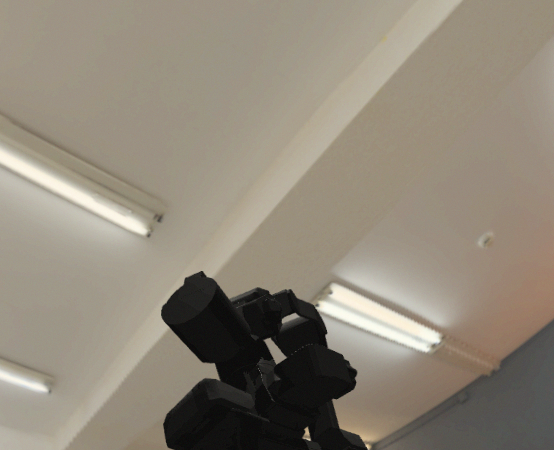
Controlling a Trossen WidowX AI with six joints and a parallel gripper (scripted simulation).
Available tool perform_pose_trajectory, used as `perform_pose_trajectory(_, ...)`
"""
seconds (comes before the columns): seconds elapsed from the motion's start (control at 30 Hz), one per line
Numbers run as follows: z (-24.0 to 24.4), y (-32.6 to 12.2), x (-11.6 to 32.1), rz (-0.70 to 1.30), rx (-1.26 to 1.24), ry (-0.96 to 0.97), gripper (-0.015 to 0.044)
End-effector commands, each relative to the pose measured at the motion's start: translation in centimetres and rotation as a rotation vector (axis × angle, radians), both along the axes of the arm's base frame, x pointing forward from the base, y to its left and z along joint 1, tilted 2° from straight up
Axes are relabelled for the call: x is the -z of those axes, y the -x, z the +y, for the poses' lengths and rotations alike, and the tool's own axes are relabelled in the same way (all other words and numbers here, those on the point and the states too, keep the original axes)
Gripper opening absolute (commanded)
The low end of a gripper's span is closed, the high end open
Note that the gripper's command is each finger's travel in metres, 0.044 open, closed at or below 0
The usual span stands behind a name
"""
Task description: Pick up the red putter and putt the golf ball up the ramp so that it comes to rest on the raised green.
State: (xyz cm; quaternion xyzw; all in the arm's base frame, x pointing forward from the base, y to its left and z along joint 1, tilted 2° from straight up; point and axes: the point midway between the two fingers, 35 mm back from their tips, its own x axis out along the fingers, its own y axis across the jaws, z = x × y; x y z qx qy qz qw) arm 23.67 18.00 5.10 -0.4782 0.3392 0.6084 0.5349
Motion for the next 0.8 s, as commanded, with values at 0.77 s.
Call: perform_pose_trajectory(0.77,-1.1,0.3,5.1,0.061,0.06,0.035,0.044)
